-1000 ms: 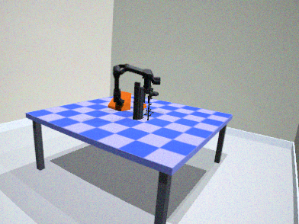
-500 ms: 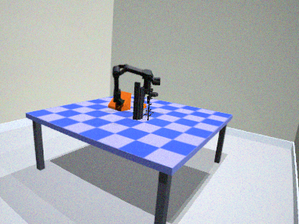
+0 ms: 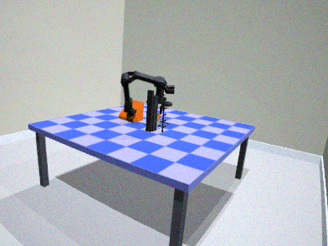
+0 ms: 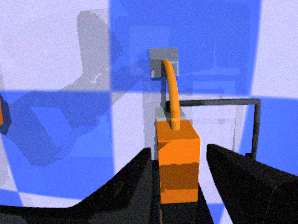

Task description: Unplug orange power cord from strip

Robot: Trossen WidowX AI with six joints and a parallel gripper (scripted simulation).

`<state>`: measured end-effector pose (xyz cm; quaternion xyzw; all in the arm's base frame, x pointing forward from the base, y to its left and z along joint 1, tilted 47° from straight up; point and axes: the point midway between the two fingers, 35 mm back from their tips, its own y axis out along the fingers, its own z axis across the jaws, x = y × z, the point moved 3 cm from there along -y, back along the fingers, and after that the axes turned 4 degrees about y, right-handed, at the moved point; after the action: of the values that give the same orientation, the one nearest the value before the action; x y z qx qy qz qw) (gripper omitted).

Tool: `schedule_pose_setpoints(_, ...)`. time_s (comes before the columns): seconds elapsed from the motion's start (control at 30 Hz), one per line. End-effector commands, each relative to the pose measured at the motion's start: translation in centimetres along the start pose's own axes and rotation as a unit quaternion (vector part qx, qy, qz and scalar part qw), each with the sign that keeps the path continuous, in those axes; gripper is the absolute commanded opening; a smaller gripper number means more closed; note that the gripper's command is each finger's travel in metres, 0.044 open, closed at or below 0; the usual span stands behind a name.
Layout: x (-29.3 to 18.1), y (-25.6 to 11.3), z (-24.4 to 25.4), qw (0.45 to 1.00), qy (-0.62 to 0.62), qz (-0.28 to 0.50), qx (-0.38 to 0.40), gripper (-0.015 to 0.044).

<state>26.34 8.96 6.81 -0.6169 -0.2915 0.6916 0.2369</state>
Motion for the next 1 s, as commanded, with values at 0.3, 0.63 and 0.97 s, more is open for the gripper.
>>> schedule_pose_setpoints(0.3,-0.4,0.8,0.0,1.000,0.000,0.000,-0.003,0.0160)
schedule_pose_setpoints(0.63,-0.3,0.8,0.0,1.000,0.001,-0.001,-0.001,0.0035)
schedule_pose_setpoints(0.97,0.1,0.8,0.0,1.000,0.001,-0.001,-0.002,0.0000)
